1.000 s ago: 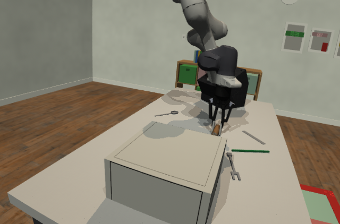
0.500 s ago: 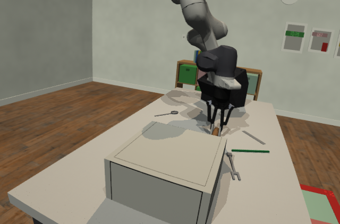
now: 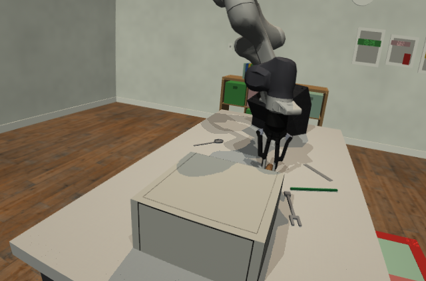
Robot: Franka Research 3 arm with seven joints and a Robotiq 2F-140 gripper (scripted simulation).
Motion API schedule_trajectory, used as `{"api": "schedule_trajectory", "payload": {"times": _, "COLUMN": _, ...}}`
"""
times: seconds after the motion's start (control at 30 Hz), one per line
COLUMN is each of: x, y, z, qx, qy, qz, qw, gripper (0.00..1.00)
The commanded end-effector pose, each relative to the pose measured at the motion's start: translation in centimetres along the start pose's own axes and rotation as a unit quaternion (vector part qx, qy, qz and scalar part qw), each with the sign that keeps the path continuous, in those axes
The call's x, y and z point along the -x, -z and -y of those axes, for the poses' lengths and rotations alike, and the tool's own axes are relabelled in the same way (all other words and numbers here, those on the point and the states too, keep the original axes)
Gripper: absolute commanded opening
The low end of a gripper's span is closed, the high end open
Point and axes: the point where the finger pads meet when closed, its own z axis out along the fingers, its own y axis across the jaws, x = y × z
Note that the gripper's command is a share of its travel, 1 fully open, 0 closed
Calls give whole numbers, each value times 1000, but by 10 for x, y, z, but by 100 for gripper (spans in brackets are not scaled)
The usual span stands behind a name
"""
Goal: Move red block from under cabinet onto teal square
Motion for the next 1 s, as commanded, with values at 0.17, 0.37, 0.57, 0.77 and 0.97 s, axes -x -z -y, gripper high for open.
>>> {"api": "schedule_trajectory", "payload": {"times": 0.17, "x": -21, "y": -1, "z": -1, "qx": 2, "qy": 28, "qz": 7, "qw": 1000, "gripper": 0}}
{"api": "schedule_trajectory", "payload": {"times": 0.37, "x": -35, "y": -1, "z": 0, "qx": 2, "qy": 28, "qz": 7, "qw": 1000, "gripper": 0}}
{"api": "schedule_trajectory", "payload": {"times": 0.57, "x": -49, "y": -1, "z": 0, "qx": 2, "qy": 28, "qz": 7, "qw": 1000, "gripper": 0}}
{"api": "schedule_trajectory", "payload": {"times": 0.77, "x": -57, "y": -1, "z": 1, "qx": 2, "qy": 28, "qz": 7, "qw": 1000, "gripper": 0}}
{"api": "schedule_trajectory", "payload": {"times": 0.97, "x": -68, "y": -1, "z": 1, "qx": 2, "qy": 28, "qz": 7, "qw": 1000, "gripper": 0}}
